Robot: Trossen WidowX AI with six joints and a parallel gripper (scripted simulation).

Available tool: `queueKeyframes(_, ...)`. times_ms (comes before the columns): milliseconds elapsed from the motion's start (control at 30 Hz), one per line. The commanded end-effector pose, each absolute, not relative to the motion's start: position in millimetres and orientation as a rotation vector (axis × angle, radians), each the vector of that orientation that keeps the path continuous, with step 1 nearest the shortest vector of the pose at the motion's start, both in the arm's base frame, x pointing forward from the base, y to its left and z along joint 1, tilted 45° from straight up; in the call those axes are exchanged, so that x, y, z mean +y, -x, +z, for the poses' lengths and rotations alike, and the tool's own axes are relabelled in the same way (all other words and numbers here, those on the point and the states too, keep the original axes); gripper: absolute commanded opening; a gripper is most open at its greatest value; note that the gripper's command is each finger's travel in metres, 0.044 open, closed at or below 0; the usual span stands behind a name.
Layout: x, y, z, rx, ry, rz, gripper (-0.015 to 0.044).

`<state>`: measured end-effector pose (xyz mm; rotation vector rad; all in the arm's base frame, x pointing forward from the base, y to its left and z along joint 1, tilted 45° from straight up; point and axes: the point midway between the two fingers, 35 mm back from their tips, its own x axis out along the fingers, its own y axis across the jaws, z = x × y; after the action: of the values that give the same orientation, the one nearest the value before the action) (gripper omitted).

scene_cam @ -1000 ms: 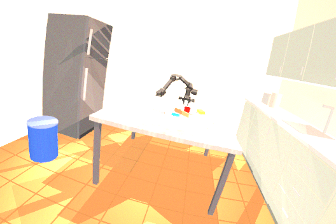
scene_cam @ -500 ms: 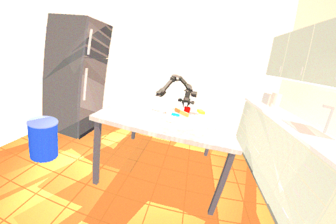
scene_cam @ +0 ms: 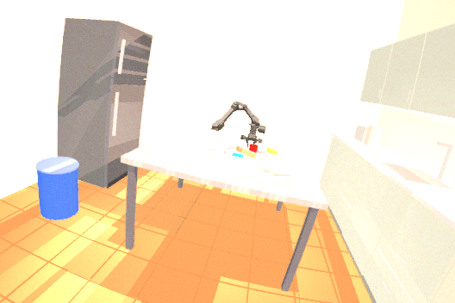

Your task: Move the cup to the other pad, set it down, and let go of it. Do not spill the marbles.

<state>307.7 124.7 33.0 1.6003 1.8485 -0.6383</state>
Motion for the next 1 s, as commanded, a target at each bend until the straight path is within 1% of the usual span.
queueKeyframes(0,125,-308,33,1.849,-1.6,-0.638,0.0122)
queueKeyframes(67,125,-308,33,1.849,-1.6,-0.638,0.0069)
queueKeyframes(400,125,-308,33,1.849,-1.6,-0.638,0.0002)
queueKeyframes(600,120,-309,37,1.848,-1.6,-0.64,0.0)
queueKeyframes(967,92,-314,64,1.849,-1.601,-0.646,0.0)
